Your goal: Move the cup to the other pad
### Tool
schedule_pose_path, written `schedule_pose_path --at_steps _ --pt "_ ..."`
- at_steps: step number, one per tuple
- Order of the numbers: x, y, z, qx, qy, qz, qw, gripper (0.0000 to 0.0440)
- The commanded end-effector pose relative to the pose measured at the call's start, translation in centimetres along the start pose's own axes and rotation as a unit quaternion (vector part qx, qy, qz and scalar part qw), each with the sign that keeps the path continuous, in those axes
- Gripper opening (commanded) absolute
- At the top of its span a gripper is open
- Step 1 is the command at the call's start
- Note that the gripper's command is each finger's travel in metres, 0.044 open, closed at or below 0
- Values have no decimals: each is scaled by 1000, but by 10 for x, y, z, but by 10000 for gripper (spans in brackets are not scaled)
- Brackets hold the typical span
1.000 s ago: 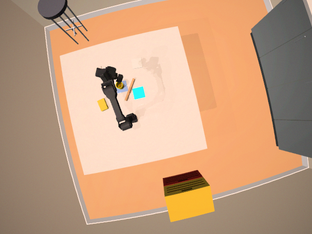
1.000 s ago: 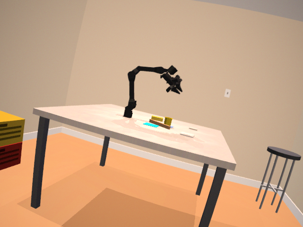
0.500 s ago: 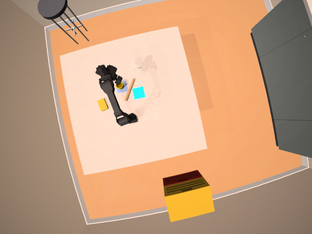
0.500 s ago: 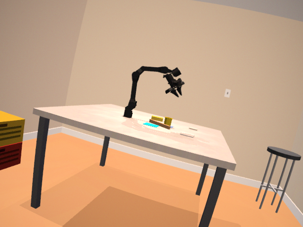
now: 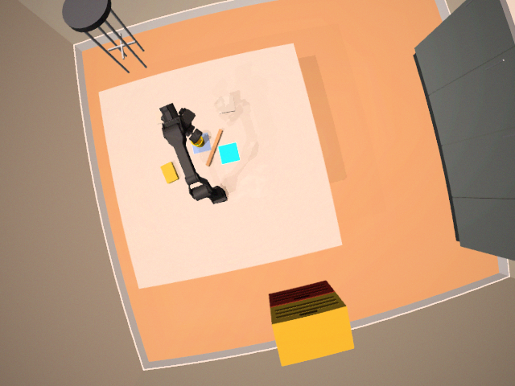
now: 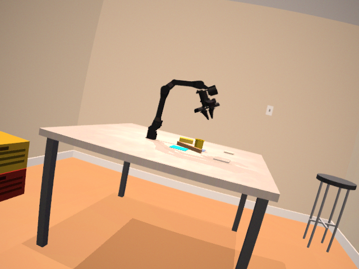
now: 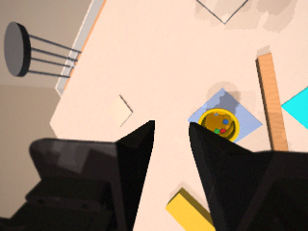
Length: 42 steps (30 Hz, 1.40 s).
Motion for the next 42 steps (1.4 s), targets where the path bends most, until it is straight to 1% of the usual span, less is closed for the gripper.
schedule_pose_path --at_steps 1,12,25,33,42 --pt "6 -4 -4 9 17 -20 1000 142" --pt "32 -23 -20 19 73 -95 993 153" --pt "60 -48 -40 26 133 -183 974 158" --pt "79 -61 -51 36 151 -223 962 167" --pt "102 -76 -63 47 162 -254 952 180"
Point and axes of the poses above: the point midway between the two fingers, 35 mm back from their tips, its own x axis out along the fingers, its own y axis across the jaws, z = x × y, the point moved 1 cm from there along -x, back along the fingers, and after that the axes turned 13 degrees about -x, right-handed, at the moved point
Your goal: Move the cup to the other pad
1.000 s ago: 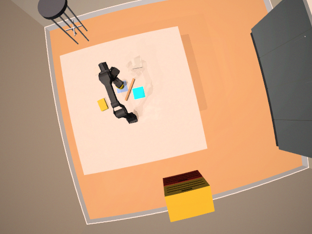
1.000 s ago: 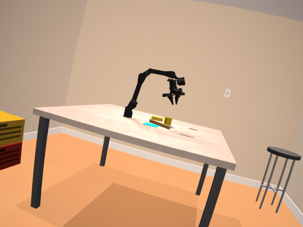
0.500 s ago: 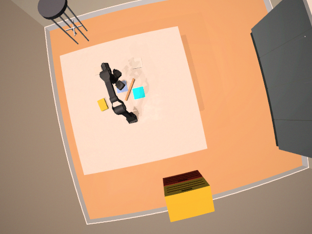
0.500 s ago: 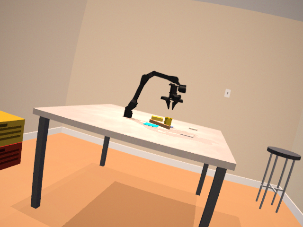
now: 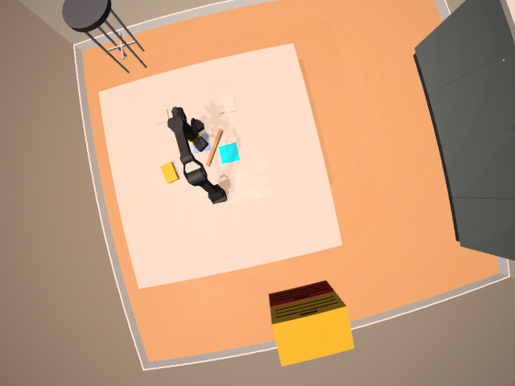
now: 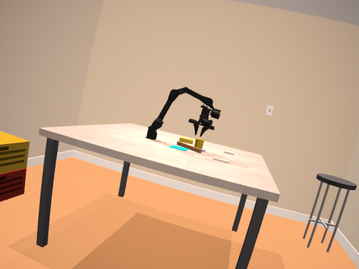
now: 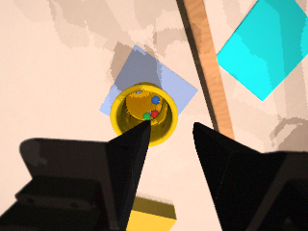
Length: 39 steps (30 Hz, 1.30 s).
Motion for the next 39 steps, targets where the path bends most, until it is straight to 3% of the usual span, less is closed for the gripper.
schedule_pose_path --at_steps 1,17,18,24,26,39 --pt "11 -1 0 6 2 -11 1000 181" --pt "69 0 -3 -12 17 -36 999 186" --pt "72 0 -4 -15 17 -36 999 180" --pt "79 -3 -3 -35 13 -37 999 35" --pt "79 -5 -2 -38 12 -39 998 6" --pt "57 -18 0 -19 11 -31 999 17"
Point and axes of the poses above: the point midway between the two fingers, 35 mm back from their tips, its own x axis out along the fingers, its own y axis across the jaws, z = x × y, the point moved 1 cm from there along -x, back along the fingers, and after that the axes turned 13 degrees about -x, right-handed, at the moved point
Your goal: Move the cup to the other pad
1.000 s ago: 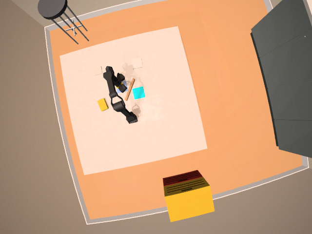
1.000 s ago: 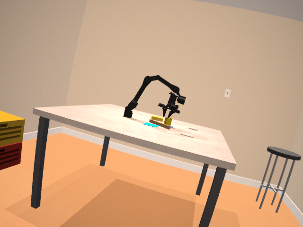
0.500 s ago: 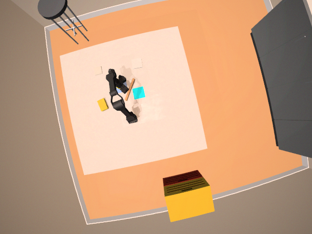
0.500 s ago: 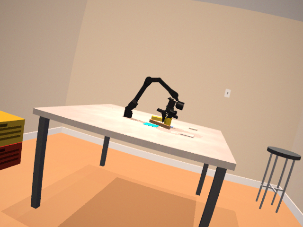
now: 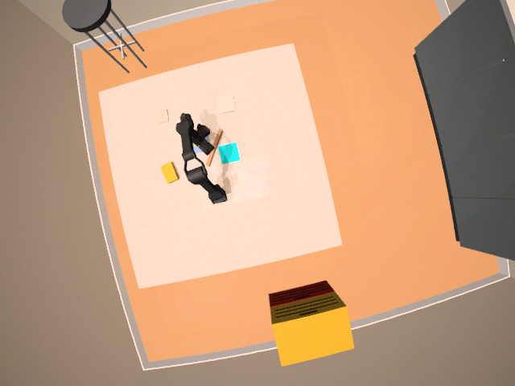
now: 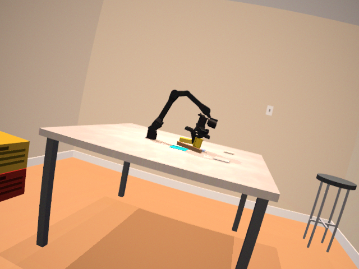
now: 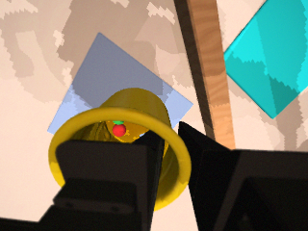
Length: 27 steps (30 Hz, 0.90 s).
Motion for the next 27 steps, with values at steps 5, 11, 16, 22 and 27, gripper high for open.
schedule_pose_path --at_steps 5,11,16,22,27 --pt "-23 -15 1 24 -5 12 1000 20" --pt "-39 -29 5 50 -8 24 998 15" --pt "-46 -40 11 73 -13 34 997 9" --pt "-50 -52 20 99 -20 44 994 3" --pt "-51 -63 27 121 -26 52 991 0"
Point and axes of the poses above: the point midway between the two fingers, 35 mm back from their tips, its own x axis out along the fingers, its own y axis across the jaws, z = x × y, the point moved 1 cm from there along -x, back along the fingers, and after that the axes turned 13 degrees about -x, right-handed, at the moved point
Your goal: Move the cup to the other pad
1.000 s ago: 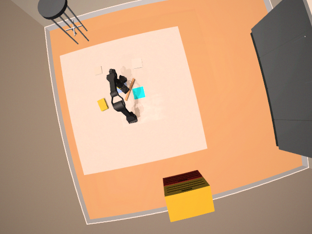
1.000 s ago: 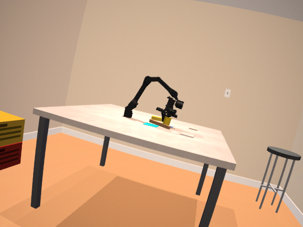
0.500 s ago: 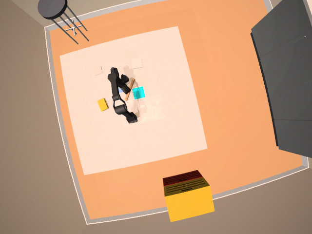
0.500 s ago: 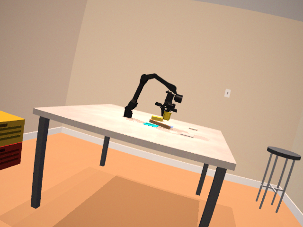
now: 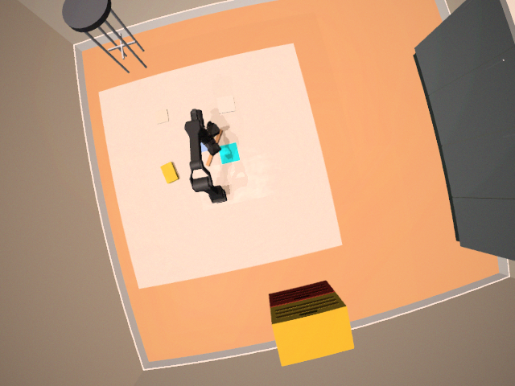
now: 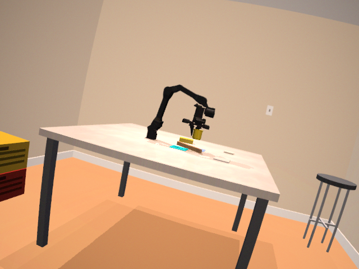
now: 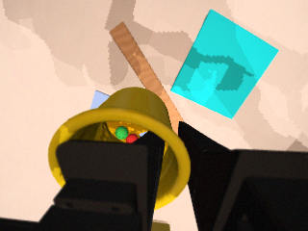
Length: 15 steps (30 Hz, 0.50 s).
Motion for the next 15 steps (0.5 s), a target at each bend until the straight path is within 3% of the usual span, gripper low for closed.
schedule_pose_path --at_steps 1,15 --pt "-2 -6 5 17 -3 9 1000 0" --pt "2 -32 25 73 -19 26 997 0"
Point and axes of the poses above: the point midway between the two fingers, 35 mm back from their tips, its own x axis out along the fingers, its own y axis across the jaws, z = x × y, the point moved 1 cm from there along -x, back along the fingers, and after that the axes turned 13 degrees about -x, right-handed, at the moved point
